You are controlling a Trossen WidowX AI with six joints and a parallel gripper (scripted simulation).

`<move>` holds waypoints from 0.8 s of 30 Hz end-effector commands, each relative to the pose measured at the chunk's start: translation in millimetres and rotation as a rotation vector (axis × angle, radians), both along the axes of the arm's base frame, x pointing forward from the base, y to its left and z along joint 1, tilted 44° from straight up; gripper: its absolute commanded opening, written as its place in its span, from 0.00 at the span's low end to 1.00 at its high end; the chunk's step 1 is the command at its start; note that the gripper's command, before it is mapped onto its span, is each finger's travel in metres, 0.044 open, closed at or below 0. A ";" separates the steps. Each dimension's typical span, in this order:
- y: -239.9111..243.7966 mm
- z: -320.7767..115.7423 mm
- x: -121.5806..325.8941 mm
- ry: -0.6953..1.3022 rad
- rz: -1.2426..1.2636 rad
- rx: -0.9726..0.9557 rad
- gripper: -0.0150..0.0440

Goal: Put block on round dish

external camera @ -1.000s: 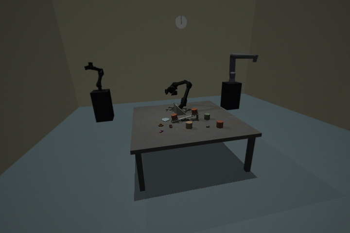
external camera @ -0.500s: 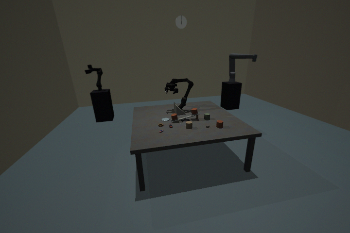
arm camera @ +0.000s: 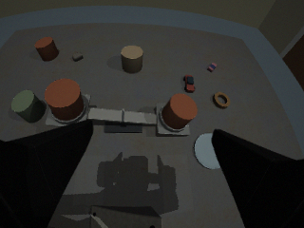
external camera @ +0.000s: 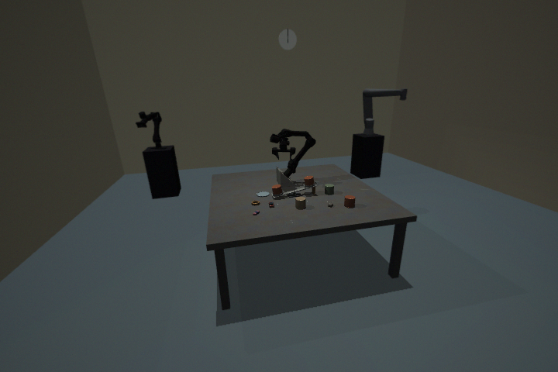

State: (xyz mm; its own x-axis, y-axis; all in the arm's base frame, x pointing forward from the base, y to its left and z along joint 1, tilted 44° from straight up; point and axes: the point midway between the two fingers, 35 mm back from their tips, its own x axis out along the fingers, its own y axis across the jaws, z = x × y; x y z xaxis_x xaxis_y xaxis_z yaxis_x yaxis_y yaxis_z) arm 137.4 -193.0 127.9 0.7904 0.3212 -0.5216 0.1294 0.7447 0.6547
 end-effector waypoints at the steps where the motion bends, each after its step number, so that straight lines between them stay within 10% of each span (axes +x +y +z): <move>1: 35.6 9.5 33.0 -0.013 0.111 0.042 1.00; 24: 17.8 -20.9 71.7 0.369 0.026 0.430 1.00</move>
